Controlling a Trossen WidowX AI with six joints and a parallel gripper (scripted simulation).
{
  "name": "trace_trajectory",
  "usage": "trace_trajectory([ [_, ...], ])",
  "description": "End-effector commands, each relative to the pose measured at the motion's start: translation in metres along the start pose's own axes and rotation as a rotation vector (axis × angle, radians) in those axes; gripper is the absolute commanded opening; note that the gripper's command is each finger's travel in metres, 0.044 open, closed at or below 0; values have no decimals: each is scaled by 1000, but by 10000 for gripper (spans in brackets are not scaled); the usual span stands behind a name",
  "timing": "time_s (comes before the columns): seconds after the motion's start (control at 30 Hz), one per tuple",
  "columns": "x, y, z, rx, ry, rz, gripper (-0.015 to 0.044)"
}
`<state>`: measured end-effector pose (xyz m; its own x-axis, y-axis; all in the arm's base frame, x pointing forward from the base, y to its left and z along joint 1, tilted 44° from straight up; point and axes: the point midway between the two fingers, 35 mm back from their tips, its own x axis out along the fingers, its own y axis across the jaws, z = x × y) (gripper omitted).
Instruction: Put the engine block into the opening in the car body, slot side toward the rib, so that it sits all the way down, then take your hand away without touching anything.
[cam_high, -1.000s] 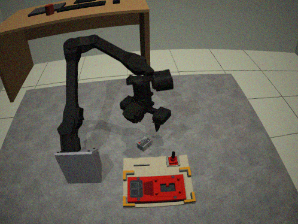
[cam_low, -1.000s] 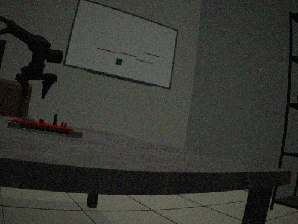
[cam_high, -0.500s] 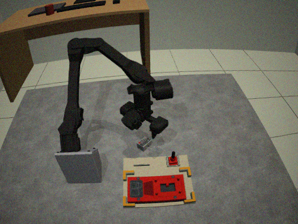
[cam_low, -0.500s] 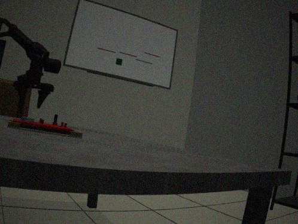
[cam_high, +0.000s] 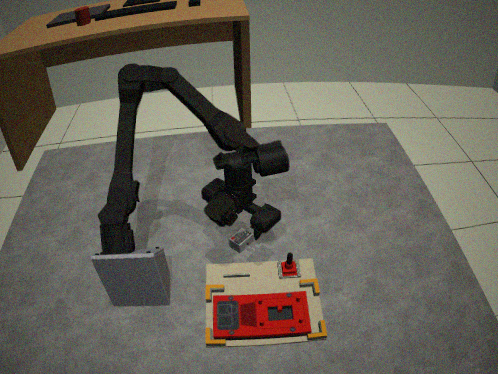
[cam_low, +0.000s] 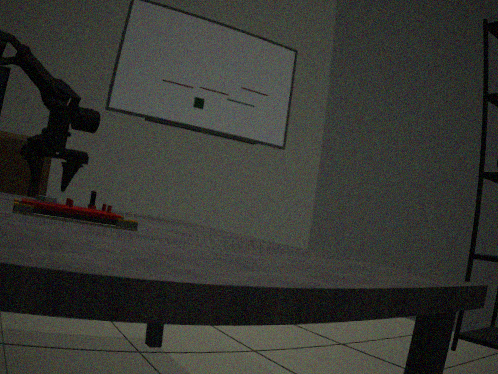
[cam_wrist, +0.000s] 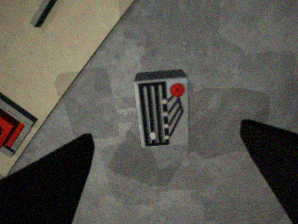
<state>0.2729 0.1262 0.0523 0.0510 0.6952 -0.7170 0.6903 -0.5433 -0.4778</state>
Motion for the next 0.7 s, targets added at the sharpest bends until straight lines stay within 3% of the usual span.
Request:
trace_trajectory([
  [0.0, 9, 0, 3, 8, -11, -6, 440],
  [0.47, 29, 0, 3, 8, -10, -8, 440],
  [0.67, 29, 0, 3, 8, -10, -8, 282],
])
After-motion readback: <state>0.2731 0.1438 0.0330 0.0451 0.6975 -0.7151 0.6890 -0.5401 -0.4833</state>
